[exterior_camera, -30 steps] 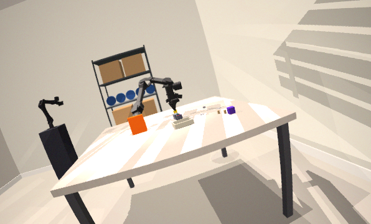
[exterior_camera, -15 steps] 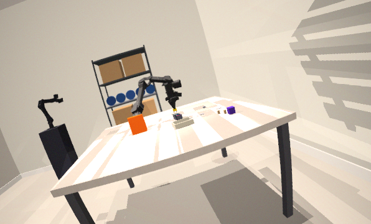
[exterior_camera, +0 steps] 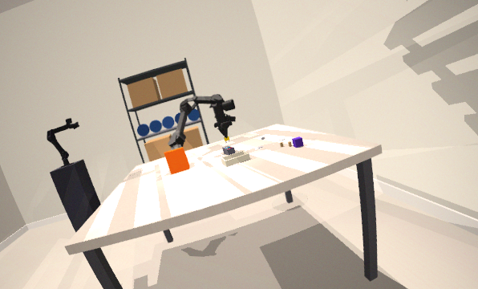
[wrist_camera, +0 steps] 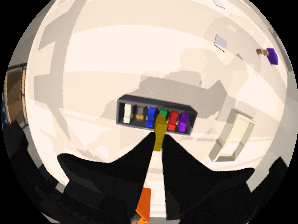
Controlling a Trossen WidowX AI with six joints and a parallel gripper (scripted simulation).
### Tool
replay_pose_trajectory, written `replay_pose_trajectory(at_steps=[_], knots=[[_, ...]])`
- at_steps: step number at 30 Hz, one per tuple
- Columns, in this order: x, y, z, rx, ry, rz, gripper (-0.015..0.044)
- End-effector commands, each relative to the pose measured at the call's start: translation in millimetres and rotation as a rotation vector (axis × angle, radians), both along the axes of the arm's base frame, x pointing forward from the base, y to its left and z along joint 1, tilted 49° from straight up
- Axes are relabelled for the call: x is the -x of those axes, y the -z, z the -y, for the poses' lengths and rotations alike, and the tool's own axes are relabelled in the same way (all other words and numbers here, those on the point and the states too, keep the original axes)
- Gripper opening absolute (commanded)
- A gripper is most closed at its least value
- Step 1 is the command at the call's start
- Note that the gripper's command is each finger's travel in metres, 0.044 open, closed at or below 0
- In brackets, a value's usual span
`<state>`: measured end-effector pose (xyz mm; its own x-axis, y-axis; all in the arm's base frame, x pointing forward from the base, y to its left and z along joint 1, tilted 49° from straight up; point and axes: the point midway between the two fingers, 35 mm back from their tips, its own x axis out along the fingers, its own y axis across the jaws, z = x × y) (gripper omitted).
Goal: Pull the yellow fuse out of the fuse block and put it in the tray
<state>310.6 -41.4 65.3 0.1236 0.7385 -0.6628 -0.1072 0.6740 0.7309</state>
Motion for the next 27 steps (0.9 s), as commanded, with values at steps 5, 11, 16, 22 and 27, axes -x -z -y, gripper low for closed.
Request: replay_pose_trajectory(at_steps=[5, 11, 16, 22, 27], knots=[[-5.4, 32.8, 32.8, 0.007, 0.000, -0.015, 0.0000], [-6.7, 56.5, 56.6, 0.012, 0.001, -0.016, 0.0000], [-5.2, 77.3, 75.8, 0.013, 0.001, -0.016, 0.0000], [-0.5, 103.5, 97.6, 0.013, 0.000, -0.016, 0.0000], [5.9, 126.1, 114.4, 0.011, -0.002, -0.015, 0.0000]])
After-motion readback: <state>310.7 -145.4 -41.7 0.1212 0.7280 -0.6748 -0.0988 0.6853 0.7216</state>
